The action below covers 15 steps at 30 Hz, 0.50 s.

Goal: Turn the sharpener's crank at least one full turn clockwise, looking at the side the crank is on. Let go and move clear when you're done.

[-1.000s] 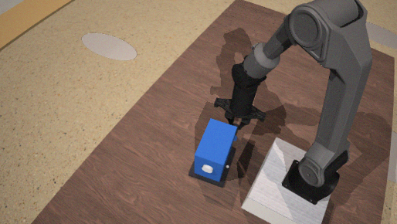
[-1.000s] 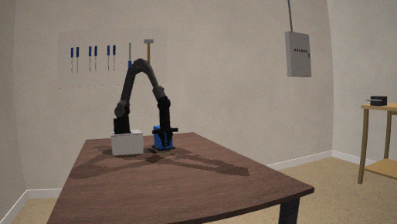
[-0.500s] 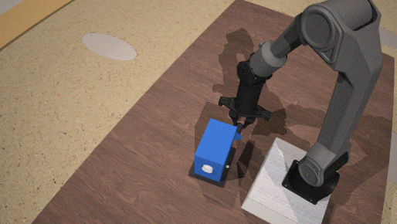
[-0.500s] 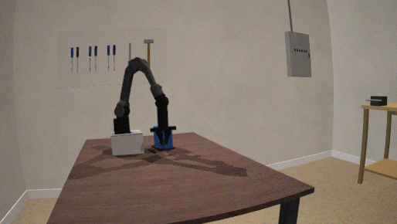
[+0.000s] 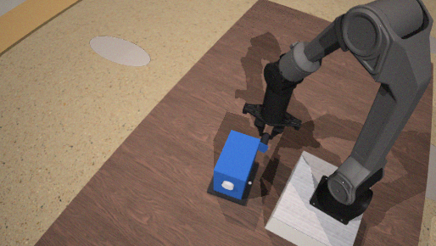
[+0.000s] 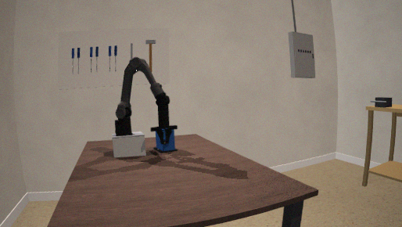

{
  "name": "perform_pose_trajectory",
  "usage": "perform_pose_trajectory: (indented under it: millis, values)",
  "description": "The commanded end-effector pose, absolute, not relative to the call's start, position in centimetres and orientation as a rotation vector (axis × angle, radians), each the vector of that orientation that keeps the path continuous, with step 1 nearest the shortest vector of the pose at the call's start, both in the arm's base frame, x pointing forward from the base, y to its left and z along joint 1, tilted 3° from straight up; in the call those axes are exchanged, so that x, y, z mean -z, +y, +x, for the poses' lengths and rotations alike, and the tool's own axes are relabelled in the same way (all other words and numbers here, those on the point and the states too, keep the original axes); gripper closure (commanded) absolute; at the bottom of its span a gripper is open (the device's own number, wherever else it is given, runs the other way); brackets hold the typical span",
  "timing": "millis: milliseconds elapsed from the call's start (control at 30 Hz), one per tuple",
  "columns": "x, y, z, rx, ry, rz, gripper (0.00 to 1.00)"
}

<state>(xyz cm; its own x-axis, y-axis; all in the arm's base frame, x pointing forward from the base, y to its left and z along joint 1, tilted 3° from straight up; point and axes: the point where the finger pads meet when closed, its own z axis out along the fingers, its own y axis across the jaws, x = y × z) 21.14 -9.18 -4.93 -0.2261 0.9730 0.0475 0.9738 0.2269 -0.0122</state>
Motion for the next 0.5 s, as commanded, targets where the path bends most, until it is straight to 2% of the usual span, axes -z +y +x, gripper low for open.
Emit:
perform_pose_trajectory:
  millis: [0, 467]
  values:
    - [4.6, -9.2, 21.1, 0.032, -2.429, -1.926, 0.80]
    - [3.2, -9.3, 21.1, 0.033, -2.430, -1.929, 0.80]
